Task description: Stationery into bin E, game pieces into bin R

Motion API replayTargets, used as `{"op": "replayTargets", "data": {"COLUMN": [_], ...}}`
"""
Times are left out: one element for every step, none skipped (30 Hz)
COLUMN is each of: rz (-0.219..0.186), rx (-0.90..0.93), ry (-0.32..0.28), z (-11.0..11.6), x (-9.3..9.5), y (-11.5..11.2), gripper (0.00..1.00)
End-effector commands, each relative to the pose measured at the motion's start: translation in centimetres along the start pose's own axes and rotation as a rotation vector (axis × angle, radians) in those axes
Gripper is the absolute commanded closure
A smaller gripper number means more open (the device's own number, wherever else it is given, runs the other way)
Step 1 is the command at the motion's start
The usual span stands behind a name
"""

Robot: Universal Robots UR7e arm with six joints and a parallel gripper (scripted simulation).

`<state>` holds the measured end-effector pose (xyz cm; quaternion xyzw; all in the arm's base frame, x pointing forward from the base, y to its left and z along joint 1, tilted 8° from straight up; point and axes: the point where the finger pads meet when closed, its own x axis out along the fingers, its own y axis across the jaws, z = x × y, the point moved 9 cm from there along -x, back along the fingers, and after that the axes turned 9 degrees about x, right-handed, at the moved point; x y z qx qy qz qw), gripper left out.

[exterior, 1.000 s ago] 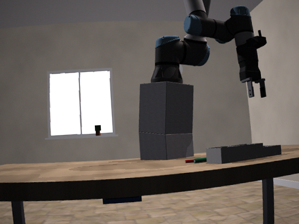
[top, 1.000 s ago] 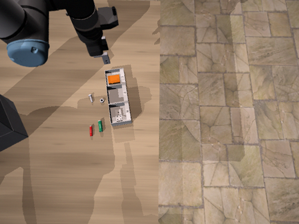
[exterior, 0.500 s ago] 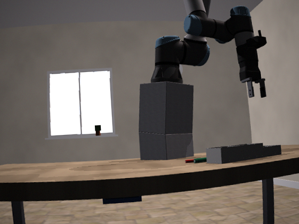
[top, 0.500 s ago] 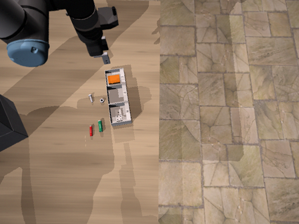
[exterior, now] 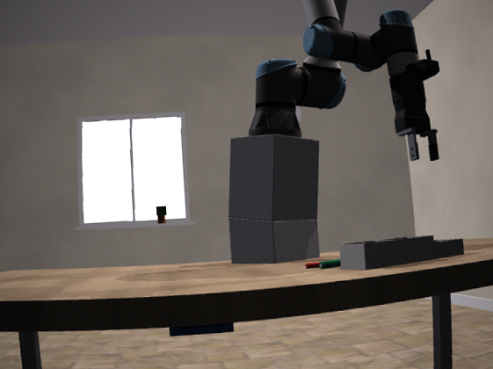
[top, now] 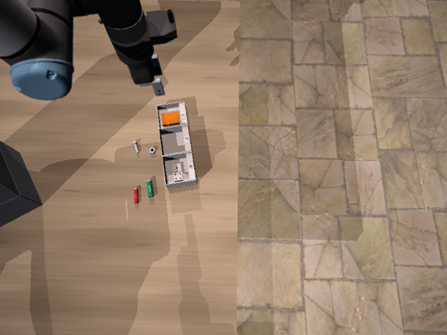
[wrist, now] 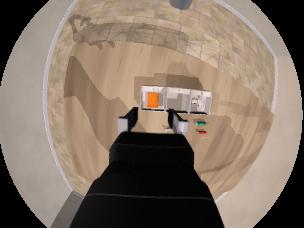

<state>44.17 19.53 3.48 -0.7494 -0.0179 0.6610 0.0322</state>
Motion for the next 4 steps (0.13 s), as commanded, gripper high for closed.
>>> {"op": "replayTargets", "data": {"rz": [0.000, 0.000, 0.000, 0.000], "rx": [0.000, 0.000, 0.000, 0.000], "ry": [0.001, 0.001, 0.001, 0.001], "z": [-0.03, -0.03, -0.03, -0.03], "x": [-0.04, -0.04, -0.04, -0.04], "y": [-0.01, -0.01, -0.01, -0.01], "gripper": [0.00, 0.00, 0.00, 0.00]}}
